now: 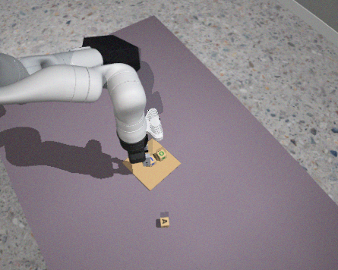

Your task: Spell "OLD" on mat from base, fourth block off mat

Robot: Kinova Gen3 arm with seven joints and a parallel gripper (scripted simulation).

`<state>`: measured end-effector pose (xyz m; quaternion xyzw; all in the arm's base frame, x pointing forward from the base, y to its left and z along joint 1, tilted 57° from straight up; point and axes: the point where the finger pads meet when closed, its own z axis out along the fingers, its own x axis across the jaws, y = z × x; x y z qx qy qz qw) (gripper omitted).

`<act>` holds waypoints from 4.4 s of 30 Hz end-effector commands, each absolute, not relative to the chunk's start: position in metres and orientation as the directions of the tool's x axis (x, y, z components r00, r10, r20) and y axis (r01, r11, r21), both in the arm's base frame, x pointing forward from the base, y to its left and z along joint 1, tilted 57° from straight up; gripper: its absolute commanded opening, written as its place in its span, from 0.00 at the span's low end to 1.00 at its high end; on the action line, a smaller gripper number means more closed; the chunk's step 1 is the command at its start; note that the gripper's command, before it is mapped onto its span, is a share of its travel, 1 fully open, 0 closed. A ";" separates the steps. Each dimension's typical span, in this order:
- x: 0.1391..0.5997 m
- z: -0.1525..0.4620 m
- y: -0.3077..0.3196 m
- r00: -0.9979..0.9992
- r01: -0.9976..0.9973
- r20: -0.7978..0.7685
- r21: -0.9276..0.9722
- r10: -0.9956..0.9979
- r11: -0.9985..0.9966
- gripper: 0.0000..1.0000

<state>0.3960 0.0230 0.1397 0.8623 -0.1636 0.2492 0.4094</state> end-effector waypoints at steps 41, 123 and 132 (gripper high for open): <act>0.371 0.134 0.004 0.935 -0.166 0.319 0.777 0.153 -0.607 0.49; 0.397 0.090 -0.060 0.935 -0.166 0.319 0.777 0.153 -0.607 0.49; 0.397 0.090 -0.060 0.935 -0.166 0.319 0.777 0.153 -0.607 0.49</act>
